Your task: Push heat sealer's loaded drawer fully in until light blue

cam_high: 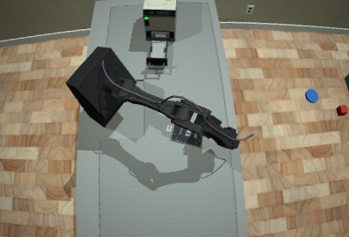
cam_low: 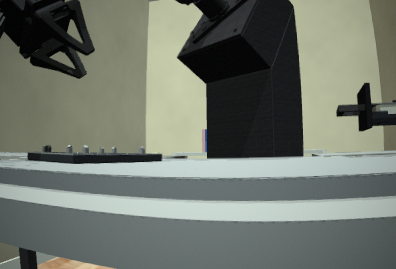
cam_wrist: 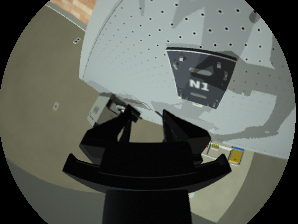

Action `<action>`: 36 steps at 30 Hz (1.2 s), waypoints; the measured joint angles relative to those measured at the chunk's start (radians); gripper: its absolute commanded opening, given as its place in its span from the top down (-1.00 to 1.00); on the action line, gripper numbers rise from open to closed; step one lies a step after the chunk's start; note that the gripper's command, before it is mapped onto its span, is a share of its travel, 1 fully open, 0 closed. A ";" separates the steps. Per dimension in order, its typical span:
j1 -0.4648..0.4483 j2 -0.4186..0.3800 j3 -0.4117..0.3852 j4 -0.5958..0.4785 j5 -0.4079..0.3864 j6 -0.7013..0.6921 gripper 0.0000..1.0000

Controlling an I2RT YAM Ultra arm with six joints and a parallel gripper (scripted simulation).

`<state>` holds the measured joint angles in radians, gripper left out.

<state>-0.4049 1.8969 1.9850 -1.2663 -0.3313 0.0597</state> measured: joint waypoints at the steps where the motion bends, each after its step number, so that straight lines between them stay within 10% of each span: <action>1: 0.006 -0.003 -0.009 0.000 0.002 0.002 0.10; 36: 0.284 -0.030 -0.214 0.024 0.134 -0.018 0.10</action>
<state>-0.1207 1.8668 1.7706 -1.2423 -0.1970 0.0414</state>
